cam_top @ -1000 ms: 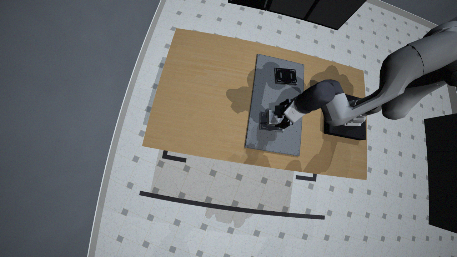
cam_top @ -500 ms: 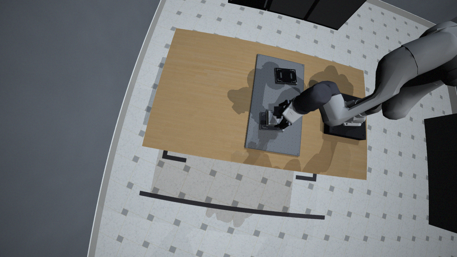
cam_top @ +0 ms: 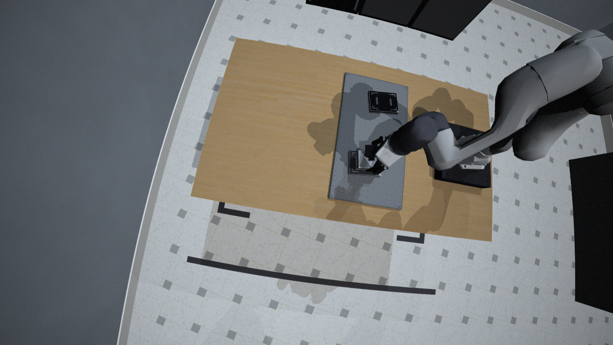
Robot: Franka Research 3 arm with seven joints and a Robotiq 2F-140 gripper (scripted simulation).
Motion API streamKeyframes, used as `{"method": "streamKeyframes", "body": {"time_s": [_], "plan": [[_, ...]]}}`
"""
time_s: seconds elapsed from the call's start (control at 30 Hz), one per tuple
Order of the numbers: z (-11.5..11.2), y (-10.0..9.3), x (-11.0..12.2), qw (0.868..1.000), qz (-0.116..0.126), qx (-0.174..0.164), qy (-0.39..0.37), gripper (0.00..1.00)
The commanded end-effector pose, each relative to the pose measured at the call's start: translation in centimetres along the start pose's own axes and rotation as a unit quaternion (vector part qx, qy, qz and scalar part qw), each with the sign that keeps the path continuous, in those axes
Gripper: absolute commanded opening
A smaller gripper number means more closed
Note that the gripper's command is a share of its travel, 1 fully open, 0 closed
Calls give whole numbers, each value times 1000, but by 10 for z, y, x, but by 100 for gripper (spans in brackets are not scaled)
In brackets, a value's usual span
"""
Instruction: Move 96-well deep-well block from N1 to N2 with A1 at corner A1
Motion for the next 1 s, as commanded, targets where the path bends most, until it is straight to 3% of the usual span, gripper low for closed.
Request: {"method": "streamKeyframes", "body": {"time_s": [0.0,0.3,0.97], "plan": [[3,3,-2,1000,1,5,6,60],[4,17,-2,1000,1,5,6,60],[4,17,-2,1000,1,5,6,60]]}}
Point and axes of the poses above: the point where the finger pads meet when closed, its own y axis out along the fingers, its own x axis across the jaws, z = x × y, the point moved 4 cm from there along -y, back along the fingers, and after that the axes turned 11 degrees about y, right-handed, at the moved point
